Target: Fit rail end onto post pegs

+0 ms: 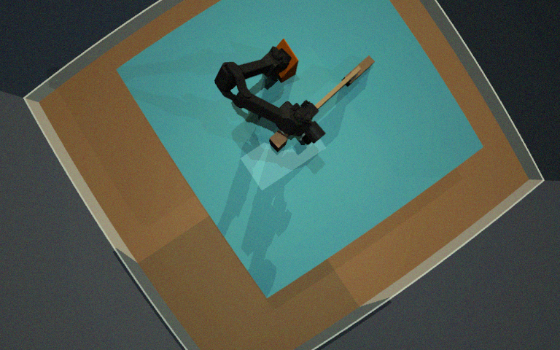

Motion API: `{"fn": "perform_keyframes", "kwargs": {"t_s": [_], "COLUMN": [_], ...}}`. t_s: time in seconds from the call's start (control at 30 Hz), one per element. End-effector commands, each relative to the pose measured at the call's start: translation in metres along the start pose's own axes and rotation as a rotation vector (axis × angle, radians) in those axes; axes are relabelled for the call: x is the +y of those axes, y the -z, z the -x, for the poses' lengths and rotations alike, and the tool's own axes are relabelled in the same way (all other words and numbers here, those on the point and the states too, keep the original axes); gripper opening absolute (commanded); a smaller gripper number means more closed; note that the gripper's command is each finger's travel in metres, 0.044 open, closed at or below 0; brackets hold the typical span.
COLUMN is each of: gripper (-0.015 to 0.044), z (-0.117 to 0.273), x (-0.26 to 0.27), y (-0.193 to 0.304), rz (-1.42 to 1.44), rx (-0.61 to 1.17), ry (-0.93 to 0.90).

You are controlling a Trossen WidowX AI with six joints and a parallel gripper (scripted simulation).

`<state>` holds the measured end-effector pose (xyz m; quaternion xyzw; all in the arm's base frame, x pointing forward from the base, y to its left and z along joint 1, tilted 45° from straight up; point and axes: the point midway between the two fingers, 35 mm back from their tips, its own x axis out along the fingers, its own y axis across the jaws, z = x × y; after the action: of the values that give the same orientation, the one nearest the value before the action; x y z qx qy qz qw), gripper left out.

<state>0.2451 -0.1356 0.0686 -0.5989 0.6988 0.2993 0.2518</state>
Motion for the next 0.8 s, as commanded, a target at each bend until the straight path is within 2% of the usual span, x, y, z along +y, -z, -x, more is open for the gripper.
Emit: {"fn": "perform_keyframes", "kwargs": {"t_s": [0.0,0.77], "gripper": [0.0000,0.0000], "z": [0.0036,0.0053], "x": [-0.0017,-0.0016], "y": [0.0042,0.0057], "rz": [-0.001,-0.001], "rx": [0.004,0.004], "ry": [0.013,0.013]}}
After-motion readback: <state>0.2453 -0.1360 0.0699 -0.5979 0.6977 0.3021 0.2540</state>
